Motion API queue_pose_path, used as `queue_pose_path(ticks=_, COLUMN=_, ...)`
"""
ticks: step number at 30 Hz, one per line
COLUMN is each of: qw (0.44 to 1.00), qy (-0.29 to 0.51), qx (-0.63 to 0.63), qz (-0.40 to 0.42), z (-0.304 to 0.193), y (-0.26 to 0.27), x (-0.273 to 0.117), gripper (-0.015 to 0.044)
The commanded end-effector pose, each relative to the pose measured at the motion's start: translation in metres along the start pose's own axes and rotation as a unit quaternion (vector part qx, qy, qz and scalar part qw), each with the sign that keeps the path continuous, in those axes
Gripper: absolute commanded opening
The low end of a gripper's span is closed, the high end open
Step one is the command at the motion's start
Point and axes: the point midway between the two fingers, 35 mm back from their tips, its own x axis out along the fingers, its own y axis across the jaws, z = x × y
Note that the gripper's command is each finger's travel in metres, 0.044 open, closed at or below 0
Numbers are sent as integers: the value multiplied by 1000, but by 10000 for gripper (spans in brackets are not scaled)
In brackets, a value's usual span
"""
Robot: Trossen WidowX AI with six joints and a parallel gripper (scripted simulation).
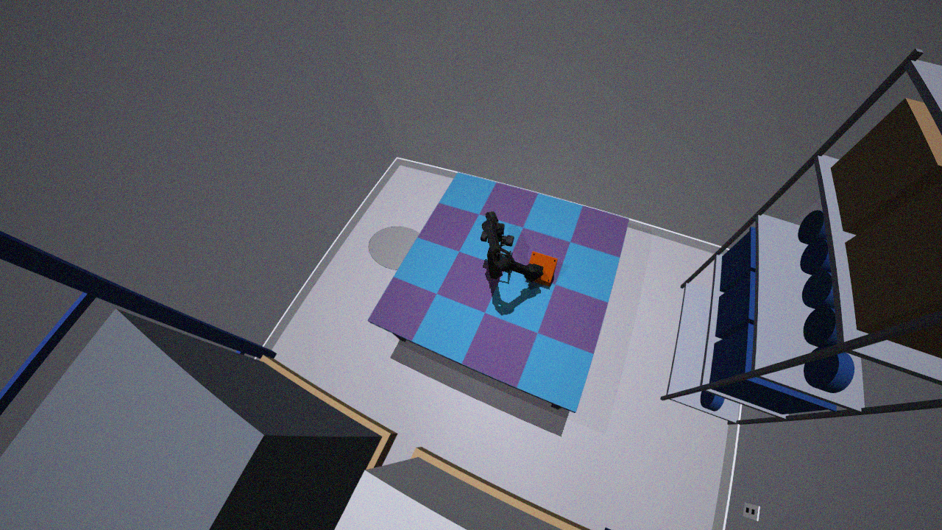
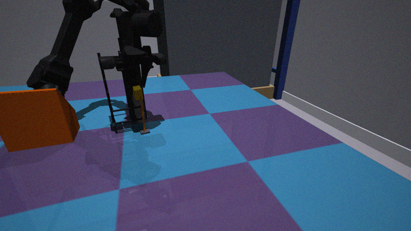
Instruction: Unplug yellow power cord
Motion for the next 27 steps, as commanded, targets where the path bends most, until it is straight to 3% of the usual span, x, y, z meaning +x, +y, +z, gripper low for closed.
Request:
queue_pose_path(ticks=1, qw=1000, qy=4, qx=4, qz=-1, z=-9, y=-2, x=2, gripper=160)
queue_pose_path(ticks=27, qw=1000, qy=4, qx=4, qz=-1, z=-9, y=-2, x=14, gripper=160)
